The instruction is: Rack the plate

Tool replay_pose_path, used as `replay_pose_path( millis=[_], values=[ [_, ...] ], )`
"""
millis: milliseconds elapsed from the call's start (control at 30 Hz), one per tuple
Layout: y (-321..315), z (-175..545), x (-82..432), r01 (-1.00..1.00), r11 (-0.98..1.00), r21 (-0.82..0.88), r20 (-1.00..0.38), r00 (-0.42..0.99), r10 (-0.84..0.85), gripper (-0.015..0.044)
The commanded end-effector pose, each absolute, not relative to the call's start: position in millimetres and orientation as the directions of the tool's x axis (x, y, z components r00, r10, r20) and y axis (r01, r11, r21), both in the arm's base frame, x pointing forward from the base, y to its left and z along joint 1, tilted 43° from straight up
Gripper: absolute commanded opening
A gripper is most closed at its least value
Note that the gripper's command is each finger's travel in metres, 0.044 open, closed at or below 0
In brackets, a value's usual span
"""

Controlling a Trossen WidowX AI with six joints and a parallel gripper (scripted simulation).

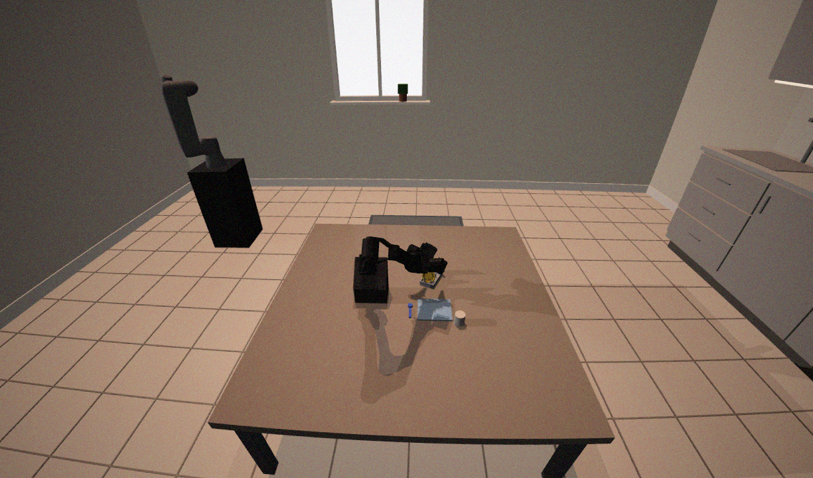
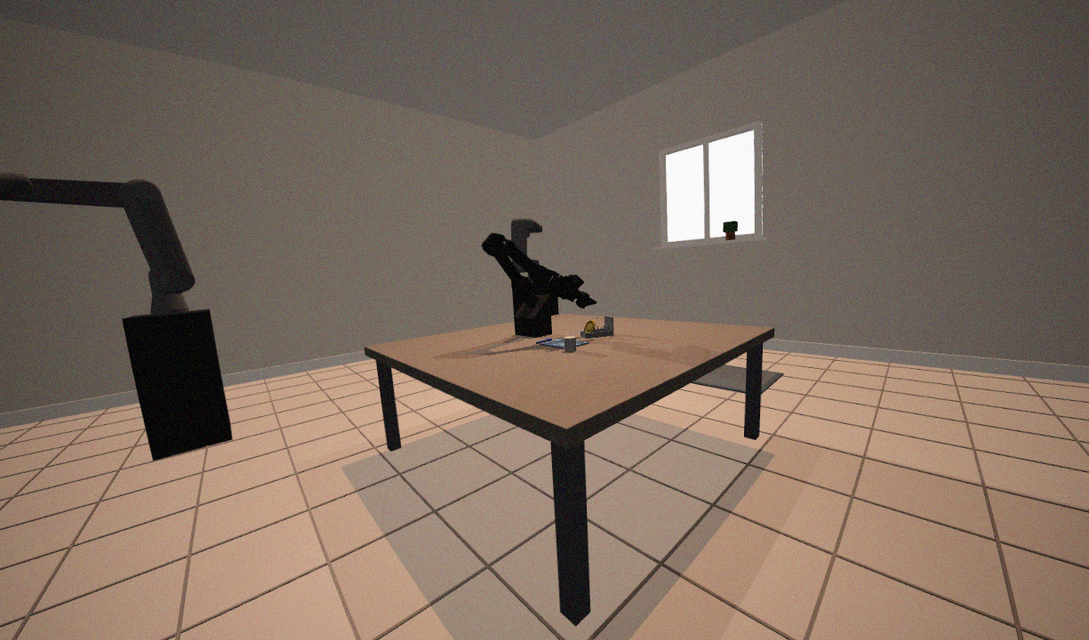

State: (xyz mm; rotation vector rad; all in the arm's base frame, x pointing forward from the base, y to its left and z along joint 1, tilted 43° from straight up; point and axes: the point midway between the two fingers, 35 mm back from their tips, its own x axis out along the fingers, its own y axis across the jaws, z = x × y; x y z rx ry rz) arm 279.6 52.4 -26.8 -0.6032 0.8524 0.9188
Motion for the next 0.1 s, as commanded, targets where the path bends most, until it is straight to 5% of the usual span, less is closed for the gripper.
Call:
replay_pose_path(
  millis=[0, 67],
  values=[
    [52.6, -26.2, 279.6, -0.831, 0.556, -0.035, -0.877, 0.293, 0.382, 0.04],
    [52.9, -26.4, 277.6, -0.806, 0.592, -0.006, -0.897, 0.267, 0.354, 0.04]
  ],
)
